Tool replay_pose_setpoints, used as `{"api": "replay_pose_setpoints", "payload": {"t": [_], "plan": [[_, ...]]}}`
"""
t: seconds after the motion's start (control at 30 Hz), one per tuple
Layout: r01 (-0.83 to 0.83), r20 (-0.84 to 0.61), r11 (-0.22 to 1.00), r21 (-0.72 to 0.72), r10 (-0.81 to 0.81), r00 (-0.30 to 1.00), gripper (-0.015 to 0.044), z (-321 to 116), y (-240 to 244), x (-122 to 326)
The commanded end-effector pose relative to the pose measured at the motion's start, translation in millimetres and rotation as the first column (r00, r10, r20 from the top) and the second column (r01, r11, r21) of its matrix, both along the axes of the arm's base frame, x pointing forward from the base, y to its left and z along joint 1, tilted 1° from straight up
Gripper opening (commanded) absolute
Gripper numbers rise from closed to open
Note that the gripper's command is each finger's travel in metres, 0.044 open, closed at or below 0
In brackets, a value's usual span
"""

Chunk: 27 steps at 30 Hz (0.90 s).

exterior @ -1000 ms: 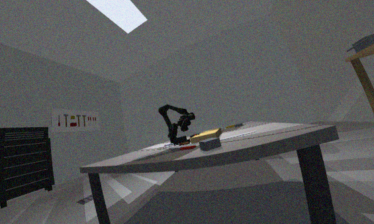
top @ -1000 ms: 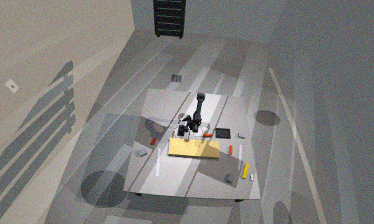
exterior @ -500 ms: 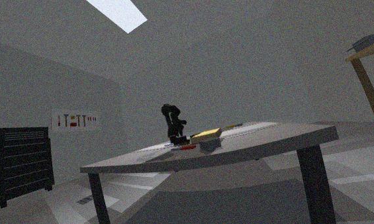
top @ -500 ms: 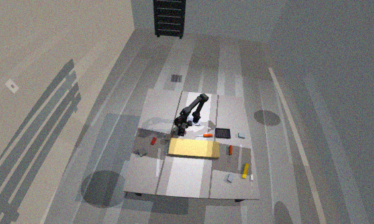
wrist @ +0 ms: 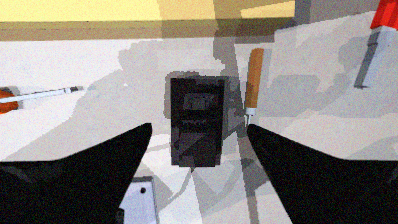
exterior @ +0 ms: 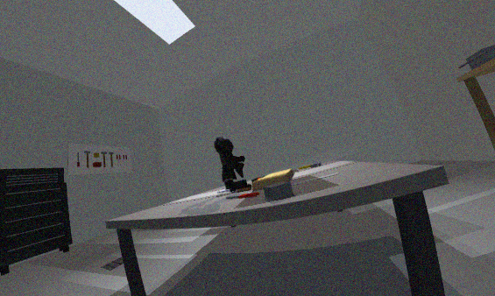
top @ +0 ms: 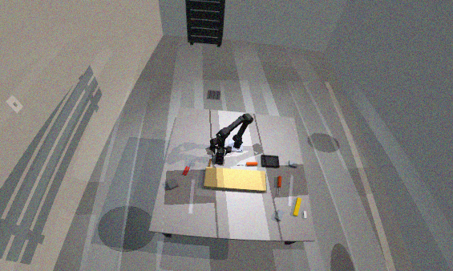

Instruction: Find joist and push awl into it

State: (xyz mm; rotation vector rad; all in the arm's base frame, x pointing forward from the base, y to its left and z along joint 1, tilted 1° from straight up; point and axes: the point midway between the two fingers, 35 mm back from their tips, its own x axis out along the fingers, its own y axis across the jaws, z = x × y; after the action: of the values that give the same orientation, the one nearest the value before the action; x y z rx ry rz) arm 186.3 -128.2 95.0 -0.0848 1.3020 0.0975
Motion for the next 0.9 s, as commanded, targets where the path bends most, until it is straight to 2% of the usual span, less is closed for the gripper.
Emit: {"api": "replay_pose_setpoints", "payload": {"t": [0.0, 0.87], "plan": [[0.003, 0.002, 1.0, 0.008, -0.003, 1.0, 0.044, -6.1, 0.7, 0.6], [0.003, 0.002, 1.0, 0.008, -0.003, 1.0, 0.044, -47.0, 1.3, -0.5]]}}
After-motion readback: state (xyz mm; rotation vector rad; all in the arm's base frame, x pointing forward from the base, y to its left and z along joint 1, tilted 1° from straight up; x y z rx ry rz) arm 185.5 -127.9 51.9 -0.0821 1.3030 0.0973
